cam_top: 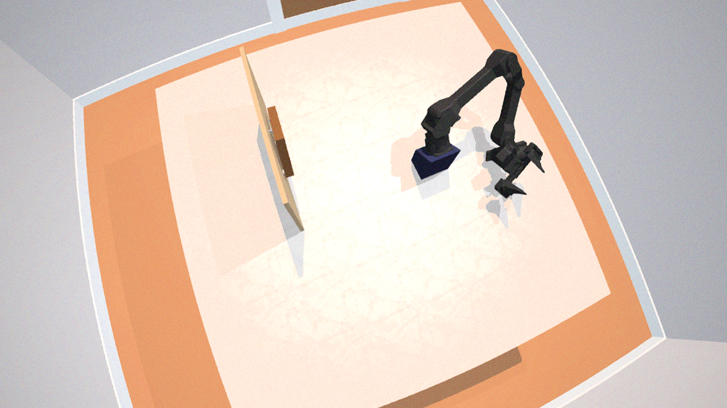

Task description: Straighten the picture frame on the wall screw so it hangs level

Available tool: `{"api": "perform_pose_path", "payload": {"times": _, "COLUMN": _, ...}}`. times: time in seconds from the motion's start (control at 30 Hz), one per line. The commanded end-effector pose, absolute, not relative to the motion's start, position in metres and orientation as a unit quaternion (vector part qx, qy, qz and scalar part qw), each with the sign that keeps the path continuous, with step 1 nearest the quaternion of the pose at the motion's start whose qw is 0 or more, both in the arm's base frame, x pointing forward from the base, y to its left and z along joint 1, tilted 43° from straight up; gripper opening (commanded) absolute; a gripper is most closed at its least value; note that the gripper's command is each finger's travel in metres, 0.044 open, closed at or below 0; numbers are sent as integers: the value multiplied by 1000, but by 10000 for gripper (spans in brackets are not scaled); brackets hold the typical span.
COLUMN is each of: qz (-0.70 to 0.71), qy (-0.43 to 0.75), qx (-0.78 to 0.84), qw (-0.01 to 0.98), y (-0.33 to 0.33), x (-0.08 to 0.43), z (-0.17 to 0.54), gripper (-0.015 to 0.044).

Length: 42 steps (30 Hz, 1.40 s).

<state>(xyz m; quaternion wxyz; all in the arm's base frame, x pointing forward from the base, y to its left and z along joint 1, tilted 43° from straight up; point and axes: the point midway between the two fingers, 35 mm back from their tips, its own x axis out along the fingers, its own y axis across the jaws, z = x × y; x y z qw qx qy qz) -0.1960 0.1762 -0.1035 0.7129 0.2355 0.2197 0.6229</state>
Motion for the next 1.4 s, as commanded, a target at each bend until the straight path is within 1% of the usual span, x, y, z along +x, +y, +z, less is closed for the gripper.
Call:
{"api": "perform_pose_path", "payload": {"times": 0.0, "qz": 619, "qy": 221, "qx": 233, "qw": 717, "y": 178, "x": -195, "z": -104, "gripper": 374}}
{"api": "perform_pose_path", "payload": {"times": 0.13, "qz": 542, "qy": 245, "qx": 216, "qw": 774, "y": 206, "x": -172, "z": -103, "gripper": 269}}
{"api": "perform_pose_path", "payload": {"times": 0.17, "qz": 518, "qy": 253, "qx": 218, "qw": 788, "y": 215, "x": -166, "z": -100, "gripper": 260}}
{"api": "perform_pose_path", "payload": {"times": 0.33, "qz": 398, "qy": 296, "qx": 231, "qw": 837, "y": 255, "x": -128, "z": -84, "gripper": 260}}
{"api": "perform_pose_path", "payload": {"times": 0.47, "qz": 310, "qy": 330, "qx": 241, "qw": 858, "y": 279, "x": -92, "z": -70, "gripper": 260}}
{"api": "perform_pose_path", "payload": {"times": 0.63, "qz": 210, "qy": 372, "qx": 262, "qw": 865, "y": 300, "x": -41, "z": -51, "gripper": 260}}
{"api": "perform_pose_path", "payload": {"times": 0.8, "qz": 119, "qy": 408, "qx": 311, "qw": 850, "y": 310, "x": 18, "z": -29, "gripper": 260}}
{"api": "perform_pose_path", "payload": {"times": 1.07, "qz": 13, "qy": 439, "qx": 407, "qw": 801, "y": 298, "x": 113, "z": 12, "gripper": 260}}
{"api": "perform_pose_path", "payload": {"times": 1.37, "qz": -47, "qy": 424, "qx": 526, "qw": 736, "y": 243, "x": 205, "z": 64, "gripper": 260}}
